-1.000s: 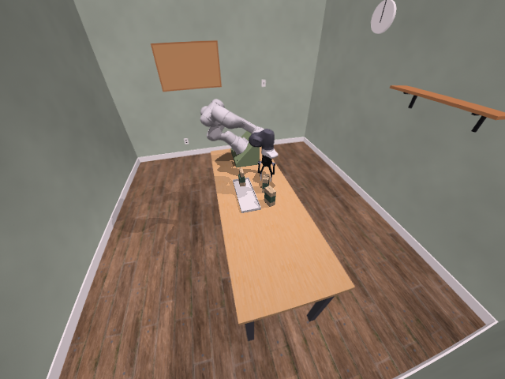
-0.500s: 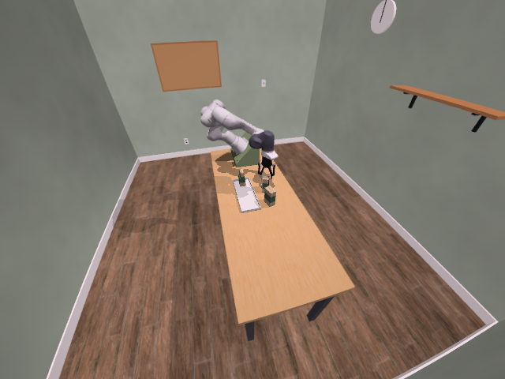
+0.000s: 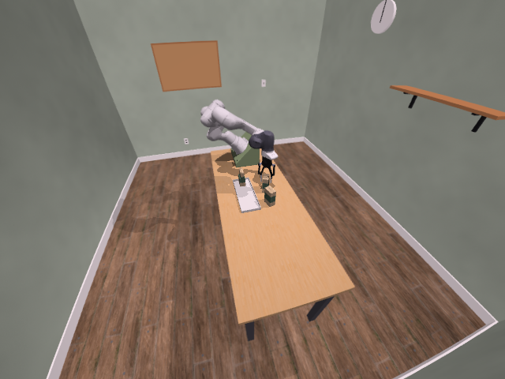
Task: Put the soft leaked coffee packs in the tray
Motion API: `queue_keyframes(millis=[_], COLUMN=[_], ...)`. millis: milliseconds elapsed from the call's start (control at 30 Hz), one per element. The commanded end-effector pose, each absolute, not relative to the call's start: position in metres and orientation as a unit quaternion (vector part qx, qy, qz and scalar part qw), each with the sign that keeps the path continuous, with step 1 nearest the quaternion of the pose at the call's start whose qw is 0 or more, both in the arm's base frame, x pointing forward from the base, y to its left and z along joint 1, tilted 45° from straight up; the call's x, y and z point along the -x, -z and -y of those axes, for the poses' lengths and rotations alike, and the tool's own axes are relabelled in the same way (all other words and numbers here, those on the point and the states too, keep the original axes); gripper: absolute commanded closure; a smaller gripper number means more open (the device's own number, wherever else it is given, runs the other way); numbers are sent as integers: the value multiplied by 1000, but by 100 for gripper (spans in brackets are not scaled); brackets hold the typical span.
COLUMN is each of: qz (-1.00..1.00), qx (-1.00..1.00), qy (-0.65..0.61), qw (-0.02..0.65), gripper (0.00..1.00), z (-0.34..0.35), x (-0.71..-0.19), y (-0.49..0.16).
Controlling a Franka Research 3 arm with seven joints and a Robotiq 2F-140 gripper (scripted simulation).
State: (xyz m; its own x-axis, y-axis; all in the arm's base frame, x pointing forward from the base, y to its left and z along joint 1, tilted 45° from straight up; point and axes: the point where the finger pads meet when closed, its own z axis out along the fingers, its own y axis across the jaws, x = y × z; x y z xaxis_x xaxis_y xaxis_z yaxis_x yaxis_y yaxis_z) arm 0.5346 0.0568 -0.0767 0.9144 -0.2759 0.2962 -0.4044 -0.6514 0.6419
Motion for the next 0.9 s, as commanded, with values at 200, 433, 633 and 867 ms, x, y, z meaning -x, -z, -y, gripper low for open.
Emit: queue_keyframes(millis=[200, 433, 633, 867], qz=[189, 189, 189, 189], qx=[-904, -904, -904, -904], qy=[-87, -87, -87, -87], qw=[373, 373, 373, 373], gripper=[47, 47, 77, 77], z=[-56, -56, -56, -56], x=[-535, -535, -535, -535], y=[78, 78, 78, 78])
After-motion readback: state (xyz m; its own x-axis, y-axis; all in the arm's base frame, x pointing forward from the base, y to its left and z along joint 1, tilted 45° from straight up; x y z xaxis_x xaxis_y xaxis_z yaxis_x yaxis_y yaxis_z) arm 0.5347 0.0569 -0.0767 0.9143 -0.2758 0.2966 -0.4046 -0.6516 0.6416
